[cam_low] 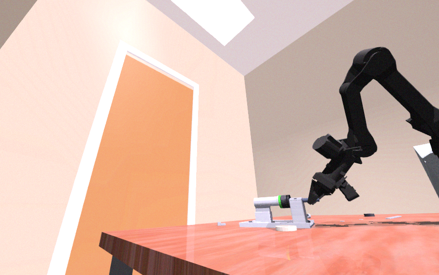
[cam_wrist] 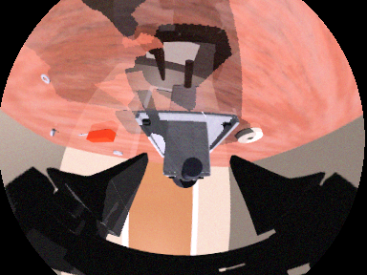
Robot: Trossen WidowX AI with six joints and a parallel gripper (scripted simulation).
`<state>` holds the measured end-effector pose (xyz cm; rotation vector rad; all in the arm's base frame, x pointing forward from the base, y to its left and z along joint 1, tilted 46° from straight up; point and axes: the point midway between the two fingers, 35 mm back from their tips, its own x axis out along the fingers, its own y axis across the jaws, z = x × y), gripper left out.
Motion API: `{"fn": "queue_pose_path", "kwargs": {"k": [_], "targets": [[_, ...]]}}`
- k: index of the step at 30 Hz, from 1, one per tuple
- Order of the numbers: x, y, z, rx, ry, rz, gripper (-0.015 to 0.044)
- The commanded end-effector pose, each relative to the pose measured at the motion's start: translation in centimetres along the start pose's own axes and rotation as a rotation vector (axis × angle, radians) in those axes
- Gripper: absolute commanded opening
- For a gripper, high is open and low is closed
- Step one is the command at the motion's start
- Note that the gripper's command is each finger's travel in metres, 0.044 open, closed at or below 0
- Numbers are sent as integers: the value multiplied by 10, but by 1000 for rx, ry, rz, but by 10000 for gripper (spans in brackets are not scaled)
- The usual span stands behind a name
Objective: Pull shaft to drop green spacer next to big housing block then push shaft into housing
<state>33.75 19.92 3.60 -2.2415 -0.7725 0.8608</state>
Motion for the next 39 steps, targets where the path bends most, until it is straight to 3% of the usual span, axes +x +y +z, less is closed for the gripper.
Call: {"fn": "queue_pose_path", "kwargs": {"k": [1,39], "targets": [[0,1,-1,5,4,4,440],[18,0,-1,5,5,3,440]]}}
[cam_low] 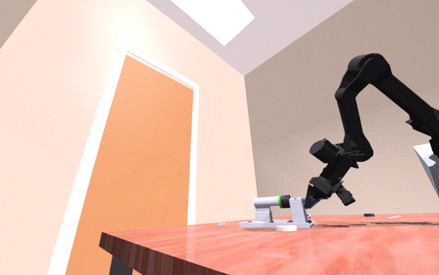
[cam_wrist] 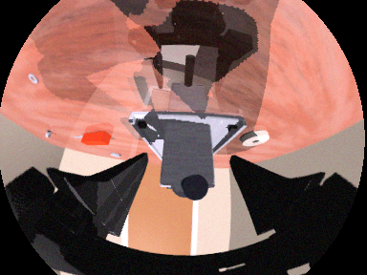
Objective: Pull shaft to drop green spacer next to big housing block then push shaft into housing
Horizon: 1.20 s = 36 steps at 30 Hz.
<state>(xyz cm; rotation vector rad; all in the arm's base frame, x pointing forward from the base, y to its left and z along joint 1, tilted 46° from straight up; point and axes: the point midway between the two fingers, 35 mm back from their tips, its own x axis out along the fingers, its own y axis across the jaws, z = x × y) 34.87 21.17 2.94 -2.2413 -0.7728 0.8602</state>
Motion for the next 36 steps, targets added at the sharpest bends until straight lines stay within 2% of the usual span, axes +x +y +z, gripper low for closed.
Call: {"fn": "queue_pose_path", "kwargs": {"k": [1,6,21,27,36], "targets": [[0,1,-1,5,4,4,440],[0,2,-2,5,4,4,440],[0,0,-1,0,3,0,46],[0,0,-1,1,3,1,0],[-5,0,4,5,4,4,0]]}}
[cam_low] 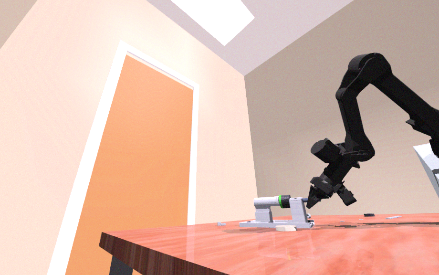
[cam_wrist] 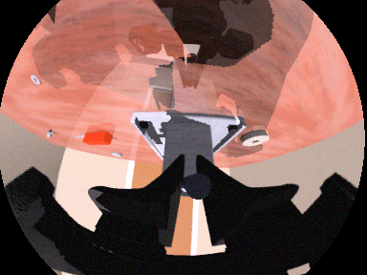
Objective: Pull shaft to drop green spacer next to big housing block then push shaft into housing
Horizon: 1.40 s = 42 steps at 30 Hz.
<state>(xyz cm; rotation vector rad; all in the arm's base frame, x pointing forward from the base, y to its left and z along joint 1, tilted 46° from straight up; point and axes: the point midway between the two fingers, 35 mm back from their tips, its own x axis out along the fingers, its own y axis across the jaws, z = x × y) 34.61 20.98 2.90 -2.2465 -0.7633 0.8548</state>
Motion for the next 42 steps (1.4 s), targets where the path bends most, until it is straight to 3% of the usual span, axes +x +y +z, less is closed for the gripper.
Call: {"fn": "queue_pose_path", "kwargs": {"k": [1,42], "targets": [[-3,0,3,5,-3,-2,0],[-10,0,10,5,-3,-2,0]]}}
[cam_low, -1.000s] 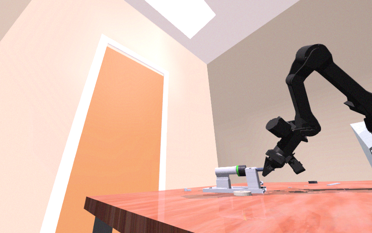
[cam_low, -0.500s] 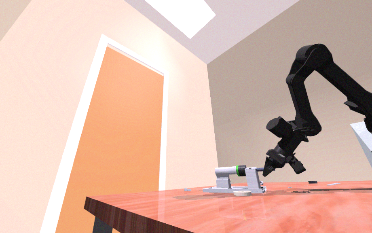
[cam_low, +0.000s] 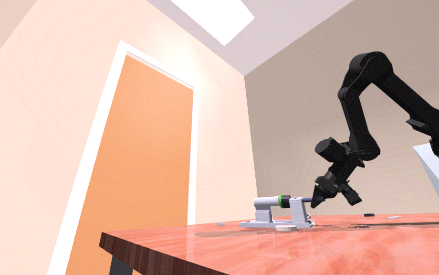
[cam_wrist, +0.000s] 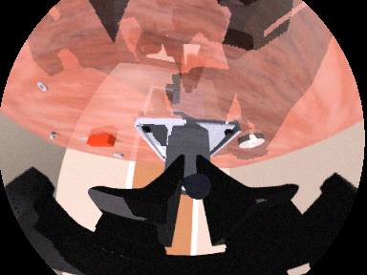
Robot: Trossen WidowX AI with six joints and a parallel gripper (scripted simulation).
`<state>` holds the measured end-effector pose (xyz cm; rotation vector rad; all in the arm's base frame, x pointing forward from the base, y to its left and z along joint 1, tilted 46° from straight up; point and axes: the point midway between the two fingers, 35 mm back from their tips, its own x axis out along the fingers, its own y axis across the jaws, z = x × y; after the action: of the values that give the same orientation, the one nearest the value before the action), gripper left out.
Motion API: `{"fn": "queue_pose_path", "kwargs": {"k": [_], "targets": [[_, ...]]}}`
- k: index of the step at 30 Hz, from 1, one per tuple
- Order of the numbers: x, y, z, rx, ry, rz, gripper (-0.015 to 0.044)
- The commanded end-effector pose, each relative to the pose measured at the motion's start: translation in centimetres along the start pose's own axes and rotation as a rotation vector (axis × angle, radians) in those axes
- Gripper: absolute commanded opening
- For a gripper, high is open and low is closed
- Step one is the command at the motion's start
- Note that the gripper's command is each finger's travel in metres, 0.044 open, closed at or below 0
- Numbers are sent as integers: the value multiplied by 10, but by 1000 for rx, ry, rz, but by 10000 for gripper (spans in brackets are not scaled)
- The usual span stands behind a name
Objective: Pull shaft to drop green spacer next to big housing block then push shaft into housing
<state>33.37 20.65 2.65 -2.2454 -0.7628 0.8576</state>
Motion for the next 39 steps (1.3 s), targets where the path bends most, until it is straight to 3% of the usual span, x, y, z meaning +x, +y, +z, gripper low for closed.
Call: {"fn": "queue_pose_path", "kwargs": {"k": [1,39], "targets": [[-1,0,1,4,-2,-2,0],[-4,0,4,4,-2,-2,0]]}}
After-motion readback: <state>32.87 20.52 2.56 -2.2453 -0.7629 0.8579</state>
